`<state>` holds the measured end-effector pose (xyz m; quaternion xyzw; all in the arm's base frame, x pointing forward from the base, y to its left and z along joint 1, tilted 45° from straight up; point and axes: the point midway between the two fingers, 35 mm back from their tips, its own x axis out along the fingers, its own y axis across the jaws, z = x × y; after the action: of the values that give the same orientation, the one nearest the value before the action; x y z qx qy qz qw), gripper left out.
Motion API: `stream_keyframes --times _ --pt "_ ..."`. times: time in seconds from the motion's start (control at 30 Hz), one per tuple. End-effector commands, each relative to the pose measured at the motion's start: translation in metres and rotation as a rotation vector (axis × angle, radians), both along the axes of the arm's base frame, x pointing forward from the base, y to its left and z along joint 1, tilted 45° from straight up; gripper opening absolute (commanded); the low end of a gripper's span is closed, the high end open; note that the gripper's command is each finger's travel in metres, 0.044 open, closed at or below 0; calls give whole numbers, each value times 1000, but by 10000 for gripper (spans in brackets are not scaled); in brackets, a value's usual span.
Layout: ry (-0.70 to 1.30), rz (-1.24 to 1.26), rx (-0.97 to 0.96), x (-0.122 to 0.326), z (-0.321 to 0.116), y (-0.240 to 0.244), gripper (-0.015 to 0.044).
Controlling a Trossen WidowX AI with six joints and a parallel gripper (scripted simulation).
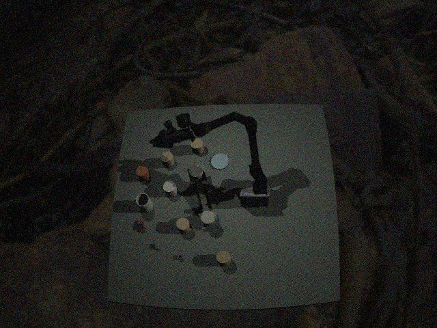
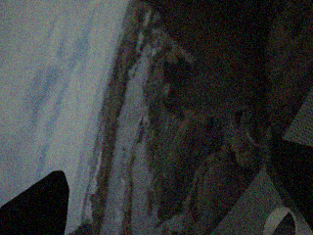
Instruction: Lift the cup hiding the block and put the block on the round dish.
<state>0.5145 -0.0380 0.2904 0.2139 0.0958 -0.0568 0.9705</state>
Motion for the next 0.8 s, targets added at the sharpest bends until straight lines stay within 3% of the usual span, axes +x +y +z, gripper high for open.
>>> stream_keyframes --times 0.0,0.77 --pt "91 -1 -11 -12 -20 21 440" --pt "597 44 -307 -142 -119 112 440"
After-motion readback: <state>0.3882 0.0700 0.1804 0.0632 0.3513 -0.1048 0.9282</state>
